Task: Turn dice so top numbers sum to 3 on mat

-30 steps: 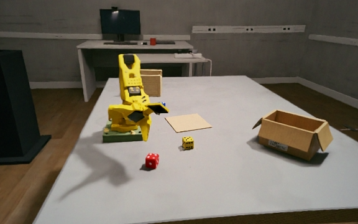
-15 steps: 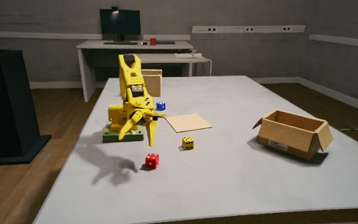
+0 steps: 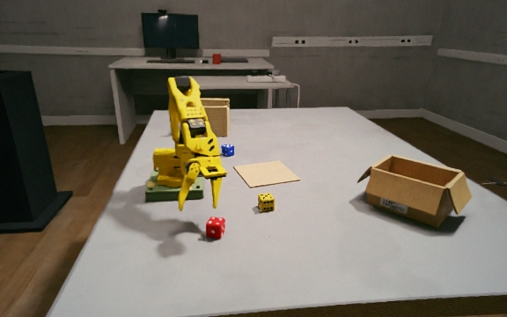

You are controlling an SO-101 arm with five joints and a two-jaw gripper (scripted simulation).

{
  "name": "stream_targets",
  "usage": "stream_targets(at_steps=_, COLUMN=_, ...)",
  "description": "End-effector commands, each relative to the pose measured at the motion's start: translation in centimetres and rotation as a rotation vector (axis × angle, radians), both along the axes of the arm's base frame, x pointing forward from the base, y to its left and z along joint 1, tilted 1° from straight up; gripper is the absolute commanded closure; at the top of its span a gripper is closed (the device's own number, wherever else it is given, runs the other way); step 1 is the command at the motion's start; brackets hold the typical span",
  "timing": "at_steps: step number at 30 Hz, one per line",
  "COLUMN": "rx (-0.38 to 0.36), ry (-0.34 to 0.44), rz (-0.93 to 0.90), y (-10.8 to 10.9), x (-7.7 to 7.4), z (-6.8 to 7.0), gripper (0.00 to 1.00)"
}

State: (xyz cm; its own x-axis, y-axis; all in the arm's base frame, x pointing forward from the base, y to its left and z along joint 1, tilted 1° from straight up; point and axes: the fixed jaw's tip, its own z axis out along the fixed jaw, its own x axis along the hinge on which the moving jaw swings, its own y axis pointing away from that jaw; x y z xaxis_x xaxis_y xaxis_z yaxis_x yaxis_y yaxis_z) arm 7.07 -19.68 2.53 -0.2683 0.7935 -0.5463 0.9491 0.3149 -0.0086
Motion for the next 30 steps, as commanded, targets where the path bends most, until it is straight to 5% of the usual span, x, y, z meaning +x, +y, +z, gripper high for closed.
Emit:
stream_targets(at_steps=1, rx=0.016, ry=-0.025, rz=-0.031, y=0.09, x=0.23, z=0.36, gripper=0.63)
stream_targets(at_steps=30, rx=0.039, ry=-0.05, rz=-0.068, y=0.29, x=0.44, z=0.6, gripper=0.65)
